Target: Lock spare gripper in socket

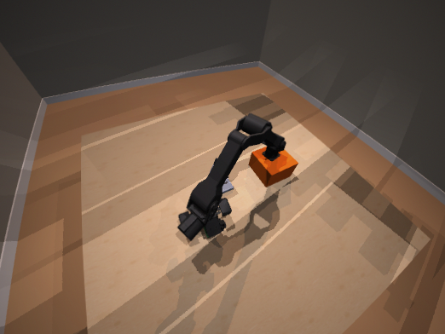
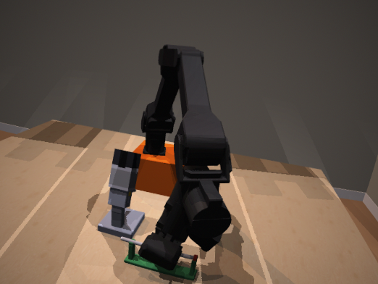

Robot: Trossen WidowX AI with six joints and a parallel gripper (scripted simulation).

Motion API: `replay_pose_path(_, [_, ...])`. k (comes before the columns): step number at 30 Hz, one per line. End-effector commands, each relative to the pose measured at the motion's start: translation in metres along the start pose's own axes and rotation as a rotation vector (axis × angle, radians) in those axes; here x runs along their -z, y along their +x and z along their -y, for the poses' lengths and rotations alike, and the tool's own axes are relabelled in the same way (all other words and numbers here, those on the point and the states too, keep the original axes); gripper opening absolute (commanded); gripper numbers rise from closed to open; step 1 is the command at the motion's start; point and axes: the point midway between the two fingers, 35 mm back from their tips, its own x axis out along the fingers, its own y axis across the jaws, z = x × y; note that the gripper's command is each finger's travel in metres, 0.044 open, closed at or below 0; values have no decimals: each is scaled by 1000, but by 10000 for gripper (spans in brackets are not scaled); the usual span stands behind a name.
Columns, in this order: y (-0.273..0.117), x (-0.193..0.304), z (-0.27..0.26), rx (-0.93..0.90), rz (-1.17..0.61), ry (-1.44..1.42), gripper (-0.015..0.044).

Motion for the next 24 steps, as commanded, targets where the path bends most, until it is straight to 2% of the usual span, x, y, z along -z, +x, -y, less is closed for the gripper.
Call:
replay_pose_path(1, [0, 0, 0, 3, -2, -2, 0])
replay_pose_path(6, [-7, 2, 1, 3, -2, -2, 0])
replay_pose_path(20, [-65, 18, 0, 3, -2, -2, 0])
replay_pose_path(24, [-68, 18, 0, 3, -2, -2, 0])
